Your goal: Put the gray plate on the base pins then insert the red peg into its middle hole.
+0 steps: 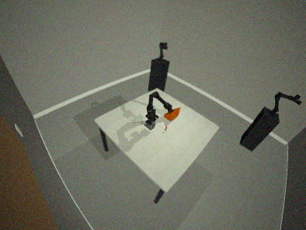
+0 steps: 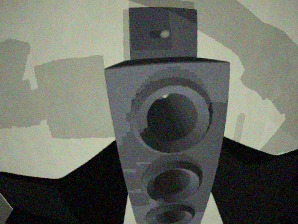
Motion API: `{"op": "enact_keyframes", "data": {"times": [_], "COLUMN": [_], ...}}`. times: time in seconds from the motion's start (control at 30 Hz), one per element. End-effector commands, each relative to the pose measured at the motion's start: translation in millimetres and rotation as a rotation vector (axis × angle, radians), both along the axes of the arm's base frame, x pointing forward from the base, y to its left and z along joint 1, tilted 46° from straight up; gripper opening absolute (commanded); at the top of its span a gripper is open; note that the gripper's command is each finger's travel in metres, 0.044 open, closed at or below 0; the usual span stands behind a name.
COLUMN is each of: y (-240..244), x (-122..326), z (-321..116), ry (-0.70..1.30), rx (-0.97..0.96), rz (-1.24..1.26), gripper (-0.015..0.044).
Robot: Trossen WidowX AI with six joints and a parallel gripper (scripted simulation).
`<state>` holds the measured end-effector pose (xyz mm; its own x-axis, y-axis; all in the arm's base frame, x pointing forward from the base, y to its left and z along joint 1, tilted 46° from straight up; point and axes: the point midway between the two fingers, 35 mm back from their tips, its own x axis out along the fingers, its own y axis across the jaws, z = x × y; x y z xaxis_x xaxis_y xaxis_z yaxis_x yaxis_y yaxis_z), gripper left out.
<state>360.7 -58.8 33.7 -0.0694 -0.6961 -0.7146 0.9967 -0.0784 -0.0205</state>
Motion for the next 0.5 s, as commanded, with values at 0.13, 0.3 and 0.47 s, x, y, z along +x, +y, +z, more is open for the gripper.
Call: {"op": "enact_keyframes", "data": {"times": [0.13, 0.3, 0.47], "y": [-27, -40, -40], "x": [-9, -14, -14], "z": [8, 12, 12], "ry": [-0.017, -0.030, -0.030], "rx": [-0.018, -0.026, -0.026], "rz": [-0.032, -0.048, -0.049], "gripper": [0.0000, 0.0000, 0.0000]}}
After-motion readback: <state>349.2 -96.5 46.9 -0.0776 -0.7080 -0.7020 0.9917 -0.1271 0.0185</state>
